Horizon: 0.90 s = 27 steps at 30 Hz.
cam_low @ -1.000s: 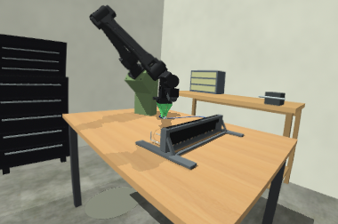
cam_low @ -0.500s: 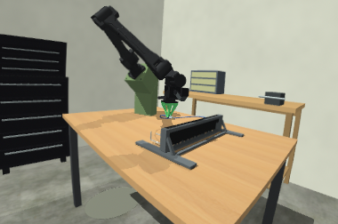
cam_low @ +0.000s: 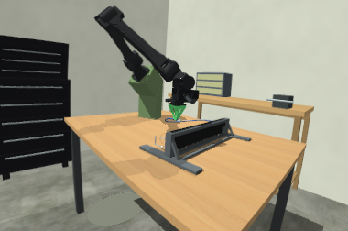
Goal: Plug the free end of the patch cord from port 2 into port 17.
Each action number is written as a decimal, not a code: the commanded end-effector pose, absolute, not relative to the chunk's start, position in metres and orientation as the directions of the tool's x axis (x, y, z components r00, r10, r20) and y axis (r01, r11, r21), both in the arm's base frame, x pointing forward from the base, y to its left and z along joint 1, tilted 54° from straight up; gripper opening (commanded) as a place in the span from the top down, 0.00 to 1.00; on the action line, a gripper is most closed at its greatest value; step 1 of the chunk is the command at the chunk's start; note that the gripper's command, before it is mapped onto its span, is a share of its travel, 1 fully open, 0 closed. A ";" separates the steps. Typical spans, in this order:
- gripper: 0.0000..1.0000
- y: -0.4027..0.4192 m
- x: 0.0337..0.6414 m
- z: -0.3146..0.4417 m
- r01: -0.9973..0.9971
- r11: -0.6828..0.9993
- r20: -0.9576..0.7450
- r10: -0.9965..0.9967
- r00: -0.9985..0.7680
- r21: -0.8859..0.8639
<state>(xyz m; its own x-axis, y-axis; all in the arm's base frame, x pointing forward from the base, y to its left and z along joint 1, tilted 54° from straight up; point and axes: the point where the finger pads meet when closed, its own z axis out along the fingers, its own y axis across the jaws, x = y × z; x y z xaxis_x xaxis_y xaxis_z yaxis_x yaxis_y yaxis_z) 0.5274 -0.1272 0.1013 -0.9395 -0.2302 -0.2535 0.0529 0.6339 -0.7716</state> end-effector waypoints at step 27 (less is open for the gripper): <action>1.00 -0.122 0.527 0.087 -0.019 0.622 -0.189 -0.266 -0.945 -0.783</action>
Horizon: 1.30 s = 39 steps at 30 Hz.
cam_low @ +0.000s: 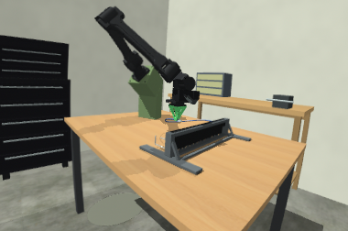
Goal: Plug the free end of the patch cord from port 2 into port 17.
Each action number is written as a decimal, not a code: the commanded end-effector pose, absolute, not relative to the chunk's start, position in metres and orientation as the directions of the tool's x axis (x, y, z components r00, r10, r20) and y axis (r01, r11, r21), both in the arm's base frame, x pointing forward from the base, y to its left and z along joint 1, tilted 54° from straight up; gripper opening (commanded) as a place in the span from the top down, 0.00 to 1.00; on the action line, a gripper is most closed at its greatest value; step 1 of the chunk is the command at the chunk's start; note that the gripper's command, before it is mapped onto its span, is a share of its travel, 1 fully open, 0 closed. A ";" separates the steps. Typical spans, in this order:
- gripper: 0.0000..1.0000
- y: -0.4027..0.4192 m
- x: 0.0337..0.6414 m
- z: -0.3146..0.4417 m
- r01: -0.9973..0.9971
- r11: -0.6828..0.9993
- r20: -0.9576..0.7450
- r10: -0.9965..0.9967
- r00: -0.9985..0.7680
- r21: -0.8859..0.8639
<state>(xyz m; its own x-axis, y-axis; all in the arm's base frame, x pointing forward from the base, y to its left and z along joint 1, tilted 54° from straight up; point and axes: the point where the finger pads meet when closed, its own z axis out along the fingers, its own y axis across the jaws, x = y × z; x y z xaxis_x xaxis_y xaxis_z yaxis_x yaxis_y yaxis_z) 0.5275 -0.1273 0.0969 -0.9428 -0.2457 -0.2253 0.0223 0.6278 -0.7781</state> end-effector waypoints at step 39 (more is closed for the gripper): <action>1.00 -0.130 0.529 0.089 -0.009 0.621 -0.191 -0.254 -0.948 -0.783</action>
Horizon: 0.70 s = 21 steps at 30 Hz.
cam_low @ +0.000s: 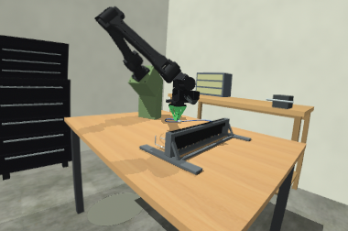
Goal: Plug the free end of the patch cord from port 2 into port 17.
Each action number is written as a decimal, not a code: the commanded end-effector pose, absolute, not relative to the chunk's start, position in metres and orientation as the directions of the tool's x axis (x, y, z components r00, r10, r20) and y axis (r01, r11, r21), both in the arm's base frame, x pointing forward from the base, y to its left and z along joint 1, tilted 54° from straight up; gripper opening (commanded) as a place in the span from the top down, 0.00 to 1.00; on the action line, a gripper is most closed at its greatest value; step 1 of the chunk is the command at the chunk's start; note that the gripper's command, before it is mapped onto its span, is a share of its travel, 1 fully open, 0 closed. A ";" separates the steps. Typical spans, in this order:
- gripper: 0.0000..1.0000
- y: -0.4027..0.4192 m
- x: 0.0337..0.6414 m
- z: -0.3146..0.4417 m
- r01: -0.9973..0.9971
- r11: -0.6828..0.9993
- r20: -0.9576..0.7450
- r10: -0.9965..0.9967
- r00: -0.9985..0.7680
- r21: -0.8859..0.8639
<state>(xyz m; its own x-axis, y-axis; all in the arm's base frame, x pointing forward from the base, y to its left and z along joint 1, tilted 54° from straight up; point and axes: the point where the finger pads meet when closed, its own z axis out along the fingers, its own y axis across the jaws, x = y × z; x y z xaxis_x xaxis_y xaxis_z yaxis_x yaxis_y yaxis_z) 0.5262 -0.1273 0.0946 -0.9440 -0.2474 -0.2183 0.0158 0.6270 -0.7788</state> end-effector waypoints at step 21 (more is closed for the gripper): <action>1.00 -0.133 0.531 0.092 -0.003 0.621 -0.194 -0.250 -0.949 -0.783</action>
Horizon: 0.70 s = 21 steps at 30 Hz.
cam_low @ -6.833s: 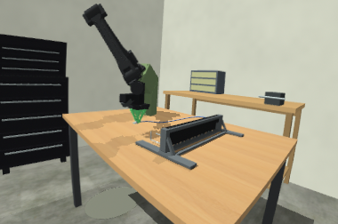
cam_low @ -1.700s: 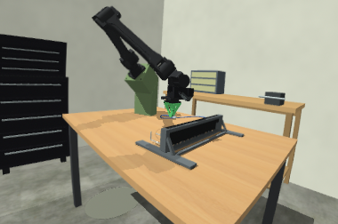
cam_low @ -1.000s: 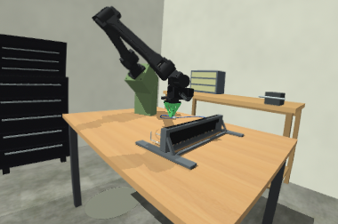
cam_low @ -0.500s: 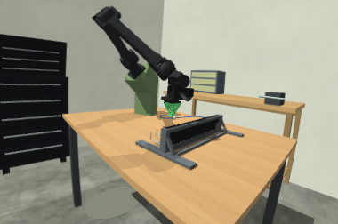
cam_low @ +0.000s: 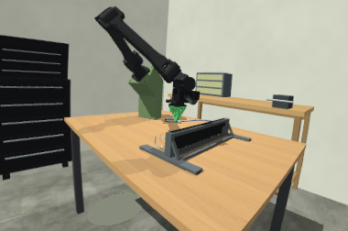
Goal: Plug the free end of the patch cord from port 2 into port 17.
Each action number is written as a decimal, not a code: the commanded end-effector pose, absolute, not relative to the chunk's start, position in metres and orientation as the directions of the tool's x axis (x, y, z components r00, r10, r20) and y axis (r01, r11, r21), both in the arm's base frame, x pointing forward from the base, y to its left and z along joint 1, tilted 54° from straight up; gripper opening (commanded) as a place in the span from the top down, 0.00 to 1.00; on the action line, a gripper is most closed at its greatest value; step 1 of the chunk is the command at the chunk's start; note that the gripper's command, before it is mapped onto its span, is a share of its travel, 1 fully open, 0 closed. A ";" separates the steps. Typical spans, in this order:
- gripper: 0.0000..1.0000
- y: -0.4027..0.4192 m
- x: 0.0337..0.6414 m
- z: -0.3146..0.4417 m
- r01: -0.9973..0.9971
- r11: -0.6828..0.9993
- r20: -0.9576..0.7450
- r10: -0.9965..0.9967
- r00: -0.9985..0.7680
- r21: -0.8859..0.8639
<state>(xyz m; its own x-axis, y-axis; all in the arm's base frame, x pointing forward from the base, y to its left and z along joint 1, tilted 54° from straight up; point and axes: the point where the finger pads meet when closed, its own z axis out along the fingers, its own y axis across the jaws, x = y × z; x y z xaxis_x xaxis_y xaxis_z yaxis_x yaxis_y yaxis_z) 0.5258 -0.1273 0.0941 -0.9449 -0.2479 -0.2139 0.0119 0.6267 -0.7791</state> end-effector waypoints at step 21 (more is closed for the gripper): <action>1.00 -0.134 0.530 0.092 -0.007 0.621 -0.187 -0.248 -0.951 -0.783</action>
<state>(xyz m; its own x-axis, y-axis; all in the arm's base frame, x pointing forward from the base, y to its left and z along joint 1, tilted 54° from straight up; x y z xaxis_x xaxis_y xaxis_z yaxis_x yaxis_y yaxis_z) 0.5264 -0.1273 0.0949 -0.9454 -0.2488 -0.2103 0.0085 0.6264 -0.7795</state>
